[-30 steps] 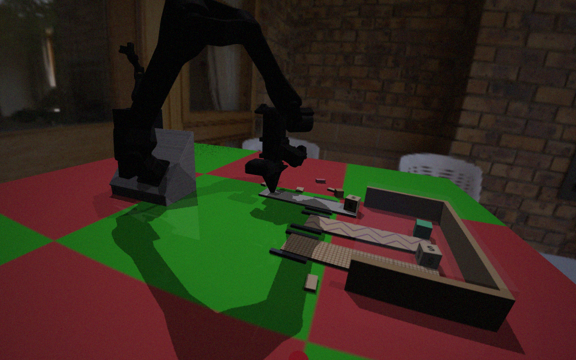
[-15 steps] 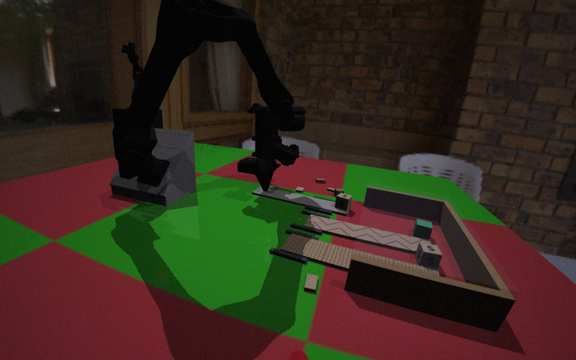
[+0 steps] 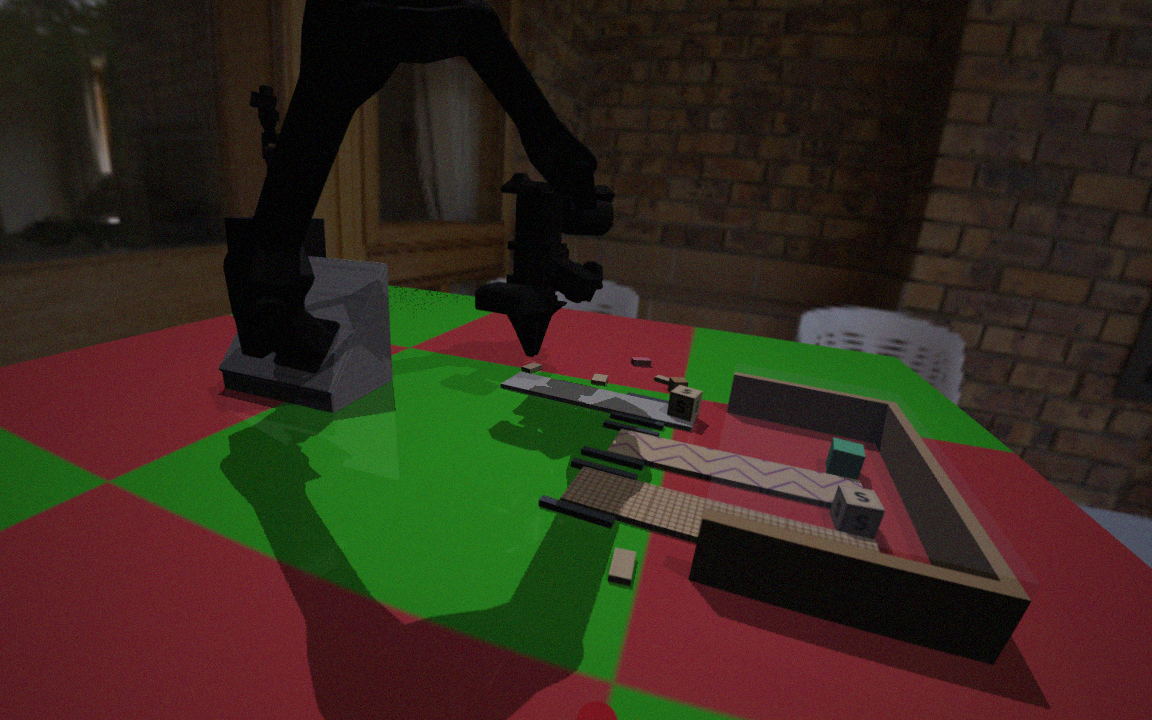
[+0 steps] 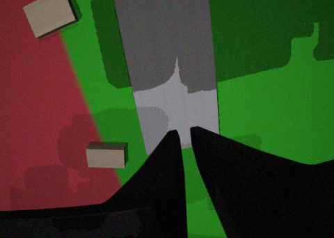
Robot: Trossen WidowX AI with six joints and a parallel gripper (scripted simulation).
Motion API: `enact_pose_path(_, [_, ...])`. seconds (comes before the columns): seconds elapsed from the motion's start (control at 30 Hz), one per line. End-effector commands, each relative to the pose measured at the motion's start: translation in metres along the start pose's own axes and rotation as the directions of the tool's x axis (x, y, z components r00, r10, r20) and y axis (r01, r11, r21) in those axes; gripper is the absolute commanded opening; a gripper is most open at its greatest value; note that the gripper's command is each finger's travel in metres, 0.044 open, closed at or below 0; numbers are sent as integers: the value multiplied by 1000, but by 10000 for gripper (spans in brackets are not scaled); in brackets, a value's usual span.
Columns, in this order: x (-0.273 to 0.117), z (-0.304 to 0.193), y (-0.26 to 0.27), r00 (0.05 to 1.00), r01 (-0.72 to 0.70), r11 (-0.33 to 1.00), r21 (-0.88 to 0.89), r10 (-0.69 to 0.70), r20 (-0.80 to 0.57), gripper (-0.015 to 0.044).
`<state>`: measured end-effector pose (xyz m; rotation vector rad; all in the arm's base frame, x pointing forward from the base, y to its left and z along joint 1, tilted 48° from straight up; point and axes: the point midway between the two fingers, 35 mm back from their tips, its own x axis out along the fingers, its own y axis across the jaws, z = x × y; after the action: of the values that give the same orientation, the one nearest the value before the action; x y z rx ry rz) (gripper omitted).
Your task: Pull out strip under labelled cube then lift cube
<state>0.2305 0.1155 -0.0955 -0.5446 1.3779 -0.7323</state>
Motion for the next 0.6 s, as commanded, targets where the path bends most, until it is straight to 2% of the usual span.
enact_pose_path(0.0, [-2,17,0,1000,-4,986,167,5,-3,105])
enact_pose_path(0.43, [-7,62,-2,1000,-4,982,188,4,-1,440])
enact_pose_path(0.57, [-9,77,-2,1000,-3,982,189,4,-1,440])
